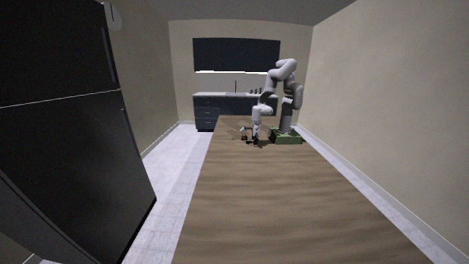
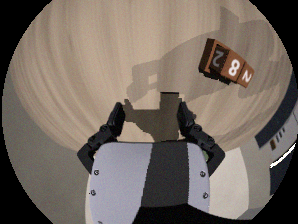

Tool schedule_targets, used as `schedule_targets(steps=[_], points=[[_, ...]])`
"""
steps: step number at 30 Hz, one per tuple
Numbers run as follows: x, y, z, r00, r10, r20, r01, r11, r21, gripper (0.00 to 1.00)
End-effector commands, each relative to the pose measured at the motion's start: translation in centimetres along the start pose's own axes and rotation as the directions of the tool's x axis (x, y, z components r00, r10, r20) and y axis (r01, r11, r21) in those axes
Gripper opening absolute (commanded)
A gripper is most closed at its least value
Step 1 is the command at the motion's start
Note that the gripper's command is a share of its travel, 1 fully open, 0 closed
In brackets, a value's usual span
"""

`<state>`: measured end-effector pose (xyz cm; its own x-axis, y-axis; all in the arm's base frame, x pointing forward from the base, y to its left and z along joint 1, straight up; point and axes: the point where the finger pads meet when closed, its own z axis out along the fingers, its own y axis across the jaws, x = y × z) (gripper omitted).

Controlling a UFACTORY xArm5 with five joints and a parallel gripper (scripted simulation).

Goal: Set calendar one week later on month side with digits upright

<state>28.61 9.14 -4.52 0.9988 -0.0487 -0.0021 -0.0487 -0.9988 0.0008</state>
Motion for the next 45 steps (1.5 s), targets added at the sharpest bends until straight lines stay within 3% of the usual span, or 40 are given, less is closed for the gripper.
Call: schedule_targets(steps=[1,24,36,45], points=[[0.1,0.0,-0.1,1.000,0.000,-0.002,0.000,1.000,0.001,1.00],[0.1,0.0,-0.2,1.000,0.000,-0.002,0.000,1.000,0.001,1.00],[0.1,0.0,-3.4,1.000,0.000,-0.003,0.000,1.000,0.001,1.00],[0.2,0.1,-3.6,1.000,-0.021,-0.003,0.021,1.000,0.001,1.00]])
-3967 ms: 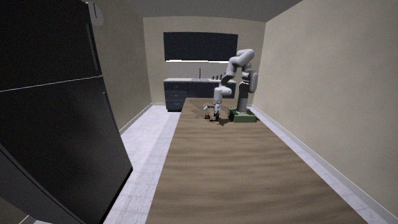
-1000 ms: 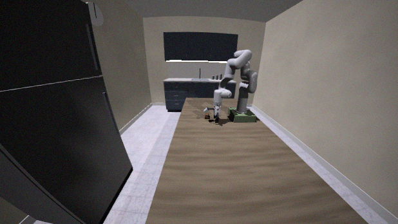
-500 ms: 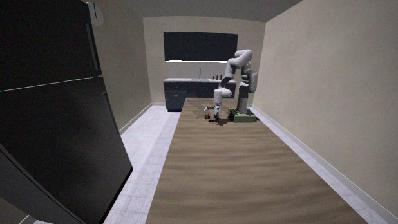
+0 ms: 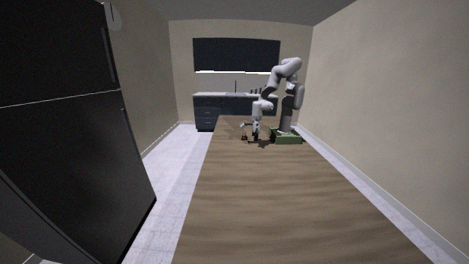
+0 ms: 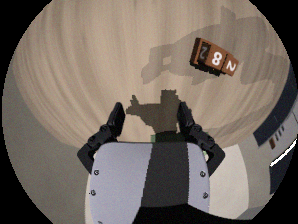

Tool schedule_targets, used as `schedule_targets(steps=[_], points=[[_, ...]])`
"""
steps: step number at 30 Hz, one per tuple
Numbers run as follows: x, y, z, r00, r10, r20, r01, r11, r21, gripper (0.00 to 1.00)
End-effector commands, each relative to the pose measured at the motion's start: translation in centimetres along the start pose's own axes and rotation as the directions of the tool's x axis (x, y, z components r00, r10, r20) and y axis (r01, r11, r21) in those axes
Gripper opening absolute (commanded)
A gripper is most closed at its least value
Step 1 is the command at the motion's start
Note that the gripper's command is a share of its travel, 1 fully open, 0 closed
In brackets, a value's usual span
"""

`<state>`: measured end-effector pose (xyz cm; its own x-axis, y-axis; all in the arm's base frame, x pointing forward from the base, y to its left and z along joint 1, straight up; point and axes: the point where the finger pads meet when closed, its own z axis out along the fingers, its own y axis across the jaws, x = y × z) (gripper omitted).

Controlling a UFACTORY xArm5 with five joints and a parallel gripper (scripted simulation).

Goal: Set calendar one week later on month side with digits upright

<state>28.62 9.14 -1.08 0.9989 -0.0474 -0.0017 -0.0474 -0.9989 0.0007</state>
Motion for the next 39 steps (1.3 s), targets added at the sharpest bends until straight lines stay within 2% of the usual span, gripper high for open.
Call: schedule_targets(steps=[1,4,7,12,17,19,23,30,33,39], points=[[0.3,0.2,-0.2,0.999,-0.041,-0.002,0.041,0.999,0.001,1.00],[0.7,0.7,-0.2,0.993,-0.114,-0.002,0.114,0.993,0.001,1.00],[1.8,1.9,-0.3,0.993,-0.115,-0.002,0.115,0.993,0.001,1.00],[1.9,2.0,-0.3,0.993,-0.122,-0.002,0.122,0.993,0.001,1.00],[2.5,2.7,-0.3,0.973,-0.229,-0.002,0.229,0.973,0.000,1.00],[3.4,3.8,-0.3,0.973,-0.229,-0.002,0.229,0.973,0.000,1.00],[3.6,4.0,-0.3,0.972,-0.236,-0.002,0.236,0.972,0.000,1.00],[4.2,4.6,-0.3,0.940,-0.340,-0.002,0.340,0.940,0.000,1.00],[5.3,6.0,-0.3,0.940,-0.341,-0.002,0.341,0.940,0.000,1.00],[5.7,6.4,-0.3,0.916,-0.400,-0.002,0.400,0.916,0.000,1.00]])
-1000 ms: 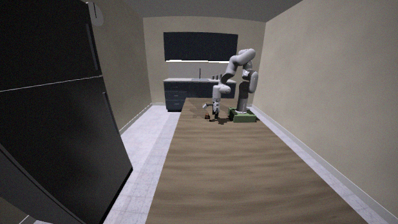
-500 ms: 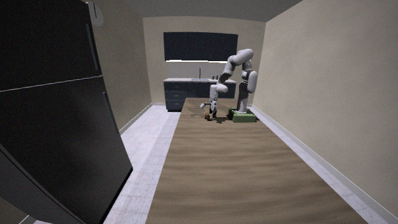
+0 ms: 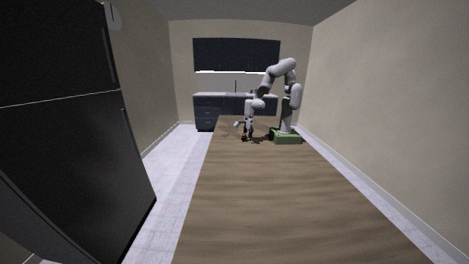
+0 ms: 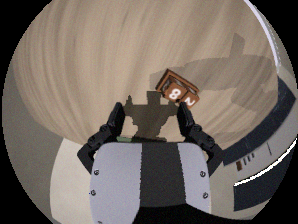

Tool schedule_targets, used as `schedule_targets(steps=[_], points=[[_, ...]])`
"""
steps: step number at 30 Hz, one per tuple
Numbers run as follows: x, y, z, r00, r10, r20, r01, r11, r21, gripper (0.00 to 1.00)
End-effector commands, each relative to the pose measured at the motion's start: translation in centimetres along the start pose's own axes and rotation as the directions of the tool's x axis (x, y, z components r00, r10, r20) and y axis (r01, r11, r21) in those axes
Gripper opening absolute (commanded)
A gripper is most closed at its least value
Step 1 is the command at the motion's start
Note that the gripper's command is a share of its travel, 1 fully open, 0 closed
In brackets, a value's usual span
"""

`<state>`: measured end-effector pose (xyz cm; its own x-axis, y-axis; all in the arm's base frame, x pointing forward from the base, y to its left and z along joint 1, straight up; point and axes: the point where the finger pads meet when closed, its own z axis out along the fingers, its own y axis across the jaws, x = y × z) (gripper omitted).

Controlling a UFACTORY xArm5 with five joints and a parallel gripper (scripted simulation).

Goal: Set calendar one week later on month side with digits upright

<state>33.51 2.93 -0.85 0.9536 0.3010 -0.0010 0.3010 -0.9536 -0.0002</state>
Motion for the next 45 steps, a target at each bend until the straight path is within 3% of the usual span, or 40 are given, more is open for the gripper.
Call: schedule_targets(steps=[1,4,23,28,31,40,45], points=[[0.4,0.7,0.0,0.996,-0.085,-0.001,0.085,0.996,0.000,1.00],[1.0,2.3,0.0,0.994,-0.111,-0.001,0.111,0.994,0.000,1.00],[2.1,5.2,0.0,0.973,-0.232,-0.001,0.232,0.973,-0.001,1.00],[2.4,5.9,0.0,0.942,-0.336,-0.001,0.336,0.942,-0.001,1.00],[3.0,7.7,0.0,0.942,-0.337,-0.001,0.337,0.942,-0.001,1.00],[3.3,8.3,0.0,0.906,-0.423,-0.001,0.423,0.906,-0.001,1.00],[4.0,10.2,0.0,0.896,-0.444,-0.001,0.444,0.896,-0.001,1.00]])
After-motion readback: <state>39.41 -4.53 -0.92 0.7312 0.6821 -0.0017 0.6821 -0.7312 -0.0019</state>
